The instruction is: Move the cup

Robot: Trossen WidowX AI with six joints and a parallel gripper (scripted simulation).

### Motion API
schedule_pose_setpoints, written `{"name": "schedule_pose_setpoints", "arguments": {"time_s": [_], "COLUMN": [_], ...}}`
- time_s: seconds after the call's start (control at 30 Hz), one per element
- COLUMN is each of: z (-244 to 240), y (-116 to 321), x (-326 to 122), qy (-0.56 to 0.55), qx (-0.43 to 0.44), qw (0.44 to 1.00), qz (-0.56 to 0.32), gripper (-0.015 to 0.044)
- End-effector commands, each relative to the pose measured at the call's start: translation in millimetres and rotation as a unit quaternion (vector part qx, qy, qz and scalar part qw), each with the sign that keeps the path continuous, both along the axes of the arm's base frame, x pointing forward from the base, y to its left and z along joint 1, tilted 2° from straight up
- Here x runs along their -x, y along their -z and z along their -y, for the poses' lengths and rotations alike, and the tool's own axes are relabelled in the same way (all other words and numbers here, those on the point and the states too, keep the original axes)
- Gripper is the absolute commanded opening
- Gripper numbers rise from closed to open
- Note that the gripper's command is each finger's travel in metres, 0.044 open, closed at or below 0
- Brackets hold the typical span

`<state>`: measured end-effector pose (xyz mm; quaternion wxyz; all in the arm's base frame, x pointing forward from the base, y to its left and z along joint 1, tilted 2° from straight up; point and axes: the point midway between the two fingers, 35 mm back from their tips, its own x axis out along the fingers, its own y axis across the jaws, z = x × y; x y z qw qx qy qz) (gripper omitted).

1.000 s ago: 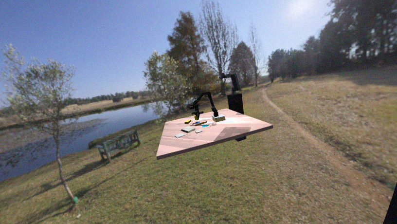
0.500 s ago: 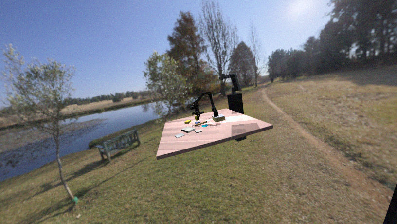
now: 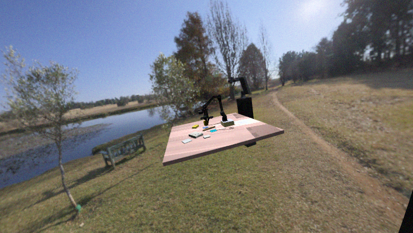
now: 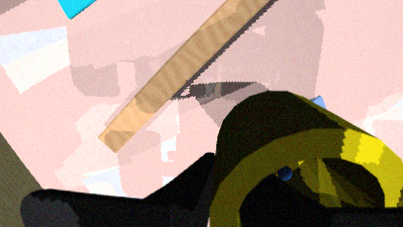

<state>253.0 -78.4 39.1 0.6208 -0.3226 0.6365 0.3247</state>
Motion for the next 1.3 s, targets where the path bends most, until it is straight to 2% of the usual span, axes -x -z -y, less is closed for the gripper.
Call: {"name": "schedule_pose_setpoints", "arguments": {"time_s": [0.0, 1.27], "z": [-9, -81], "y": [0, -2], "x": [2, 12], "qy": [0.000, 0.000], "qx": [-0.002, -0.005], "qw": [1.000, 1.000], "qz": [0.001, 0.001], "gripper": [0.0000, 0.0000]}}
